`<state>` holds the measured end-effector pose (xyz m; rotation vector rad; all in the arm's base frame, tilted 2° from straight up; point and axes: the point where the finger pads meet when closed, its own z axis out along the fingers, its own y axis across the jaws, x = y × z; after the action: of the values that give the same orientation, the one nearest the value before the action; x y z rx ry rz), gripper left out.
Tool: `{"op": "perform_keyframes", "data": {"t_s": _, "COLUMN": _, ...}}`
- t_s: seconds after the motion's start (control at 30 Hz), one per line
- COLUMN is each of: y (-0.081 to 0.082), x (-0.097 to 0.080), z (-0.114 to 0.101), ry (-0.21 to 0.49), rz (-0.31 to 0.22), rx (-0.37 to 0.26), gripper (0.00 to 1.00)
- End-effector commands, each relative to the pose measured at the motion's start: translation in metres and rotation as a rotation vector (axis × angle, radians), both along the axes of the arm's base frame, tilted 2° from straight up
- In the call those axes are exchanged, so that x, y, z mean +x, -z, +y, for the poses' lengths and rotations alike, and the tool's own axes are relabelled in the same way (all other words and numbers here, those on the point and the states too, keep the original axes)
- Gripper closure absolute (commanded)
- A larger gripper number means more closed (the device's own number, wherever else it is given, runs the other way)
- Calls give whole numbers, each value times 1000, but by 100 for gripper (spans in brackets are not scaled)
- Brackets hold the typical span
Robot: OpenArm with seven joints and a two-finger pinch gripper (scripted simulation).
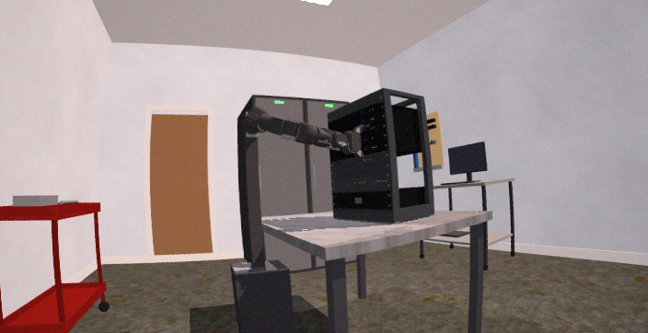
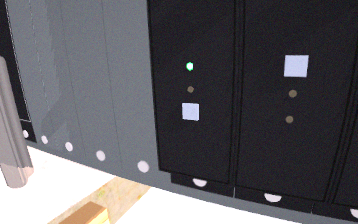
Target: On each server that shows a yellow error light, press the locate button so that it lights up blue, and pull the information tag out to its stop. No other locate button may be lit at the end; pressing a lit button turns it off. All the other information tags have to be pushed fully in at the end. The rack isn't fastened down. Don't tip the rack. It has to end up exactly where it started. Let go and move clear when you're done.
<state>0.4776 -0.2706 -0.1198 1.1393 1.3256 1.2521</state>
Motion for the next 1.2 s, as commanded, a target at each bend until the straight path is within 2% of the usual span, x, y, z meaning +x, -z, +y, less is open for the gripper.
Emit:
{"op": "perform_keyframes", "data": {"t_s": 0.0, "y": -4, "x": 1, "z": 1, "ry": -3, "rz": -12, "rx": 2, "gripper": 0}}
{"op": "perform_keyframes", "data": {"t_s": 0.07, "y": -4, "x": 1, "z": 1, "ry": -4, "rz": -13, "rx": 2, "gripper": 0}}
{"op": "perform_keyframes", "data": {"t_s": 0.13, "y": -12, "x": 1, "z": 2, "ry": -6, "rz": -15, "rx": 2, "gripper": 0}}
{"op": "perform_keyframes", "data": {"t_s": 0.27, "y": -44, "x": 2, "z": 4, "ry": -6, "rz": -15, "rx": 1, "gripper": 0}}
{"op": "perform_keyframes", "data": {"t_s": 0.33, "y": -53, "x": 2, "z": 4, "ry": -5, "rz": -14, "rx": 1, "gripper": 0}}
{"op": "perform_keyframes", "data": {"t_s": 1.17, "y": -54, "x": 2, "z": 4, "ry": -3, "rz": -13, "rx": 2, "gripper": 0}}
